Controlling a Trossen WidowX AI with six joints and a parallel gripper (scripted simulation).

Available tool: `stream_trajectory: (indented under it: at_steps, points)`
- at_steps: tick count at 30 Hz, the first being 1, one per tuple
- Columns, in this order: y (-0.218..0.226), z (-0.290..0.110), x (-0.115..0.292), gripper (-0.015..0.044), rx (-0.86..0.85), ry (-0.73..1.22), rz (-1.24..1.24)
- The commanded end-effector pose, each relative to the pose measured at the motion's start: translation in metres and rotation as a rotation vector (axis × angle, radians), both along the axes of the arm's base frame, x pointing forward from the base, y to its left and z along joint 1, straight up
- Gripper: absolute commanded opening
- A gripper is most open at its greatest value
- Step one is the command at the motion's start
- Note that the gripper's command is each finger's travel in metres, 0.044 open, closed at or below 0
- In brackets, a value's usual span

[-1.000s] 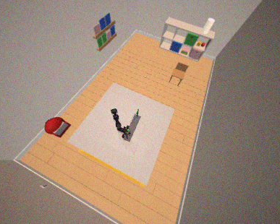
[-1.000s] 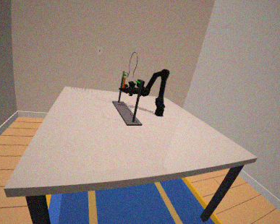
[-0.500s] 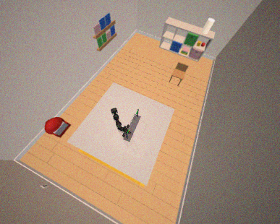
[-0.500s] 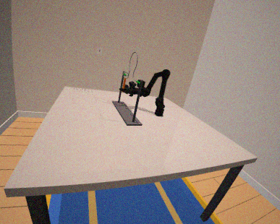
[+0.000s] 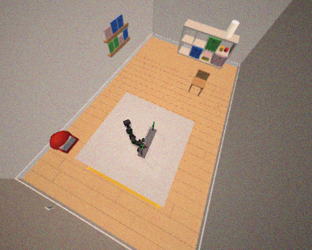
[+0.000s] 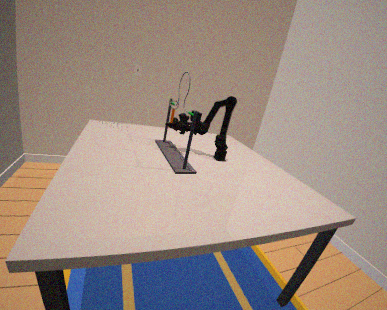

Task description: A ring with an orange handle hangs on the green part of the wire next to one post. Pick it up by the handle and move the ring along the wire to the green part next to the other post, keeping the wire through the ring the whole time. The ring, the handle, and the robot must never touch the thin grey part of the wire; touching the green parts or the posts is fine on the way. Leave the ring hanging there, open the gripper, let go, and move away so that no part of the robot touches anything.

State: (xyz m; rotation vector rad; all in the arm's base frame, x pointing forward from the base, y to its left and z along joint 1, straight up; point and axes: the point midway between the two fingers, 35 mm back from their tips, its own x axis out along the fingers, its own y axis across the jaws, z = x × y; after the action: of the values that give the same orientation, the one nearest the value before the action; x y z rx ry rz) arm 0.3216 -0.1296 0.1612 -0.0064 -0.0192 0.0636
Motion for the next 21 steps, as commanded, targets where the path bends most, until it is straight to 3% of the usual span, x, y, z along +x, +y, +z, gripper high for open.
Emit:
stream_trajectory:
  at_steps: [1, 21]
  points:
    - [0.005, 0.000, -0.001, -0.0150, 0.012, 0.001, -0.002]
    - [0.047, 0.003, -0.003, -0.0150, 0.197, 0.012, 0.003]
